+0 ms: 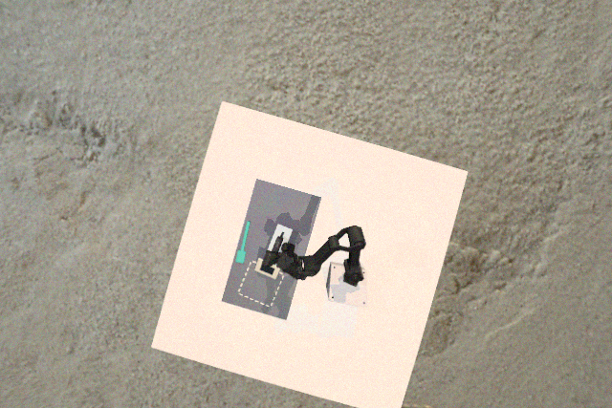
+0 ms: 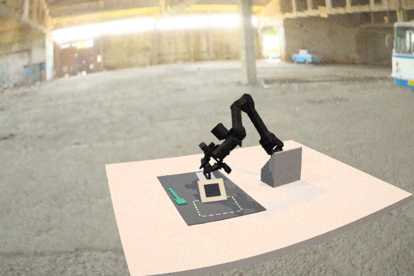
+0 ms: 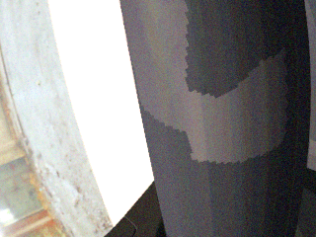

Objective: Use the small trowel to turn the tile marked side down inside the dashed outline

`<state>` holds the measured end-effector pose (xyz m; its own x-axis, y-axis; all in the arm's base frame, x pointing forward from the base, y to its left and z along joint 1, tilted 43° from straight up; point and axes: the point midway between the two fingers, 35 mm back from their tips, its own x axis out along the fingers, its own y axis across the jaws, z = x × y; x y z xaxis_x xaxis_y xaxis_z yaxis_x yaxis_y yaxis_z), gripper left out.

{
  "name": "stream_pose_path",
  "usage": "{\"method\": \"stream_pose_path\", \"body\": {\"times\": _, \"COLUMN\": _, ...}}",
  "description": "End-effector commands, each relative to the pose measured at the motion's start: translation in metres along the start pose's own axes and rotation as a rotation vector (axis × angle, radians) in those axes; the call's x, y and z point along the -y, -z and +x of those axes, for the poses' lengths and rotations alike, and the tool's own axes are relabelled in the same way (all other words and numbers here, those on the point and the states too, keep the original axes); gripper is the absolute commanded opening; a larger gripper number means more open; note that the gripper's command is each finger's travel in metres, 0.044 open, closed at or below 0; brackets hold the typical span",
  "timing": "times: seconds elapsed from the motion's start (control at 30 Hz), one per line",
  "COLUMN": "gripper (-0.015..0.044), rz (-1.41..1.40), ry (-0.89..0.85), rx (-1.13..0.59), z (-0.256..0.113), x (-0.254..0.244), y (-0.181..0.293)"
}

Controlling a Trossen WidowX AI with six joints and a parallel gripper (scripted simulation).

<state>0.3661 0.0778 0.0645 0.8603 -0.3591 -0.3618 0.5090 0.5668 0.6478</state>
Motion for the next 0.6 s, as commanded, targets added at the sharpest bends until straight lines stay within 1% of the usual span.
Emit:
{"method": "stream_pose_path", "body": {"times": 0.0, "gripper": 0.0000, "rz": 0.014, "ry": -0.020, "rx": -0.006, "z": -0.004, "x": -0.011, "y": 0.007}}
{"method": "stream_pose_path", "body": {"times": 0.57, "gripper": 0.0000, "rz": 0.015, "ry": -0.020, "rx": -0.007, "z": -0.010, "x": -0.017, "y": 0.037}}
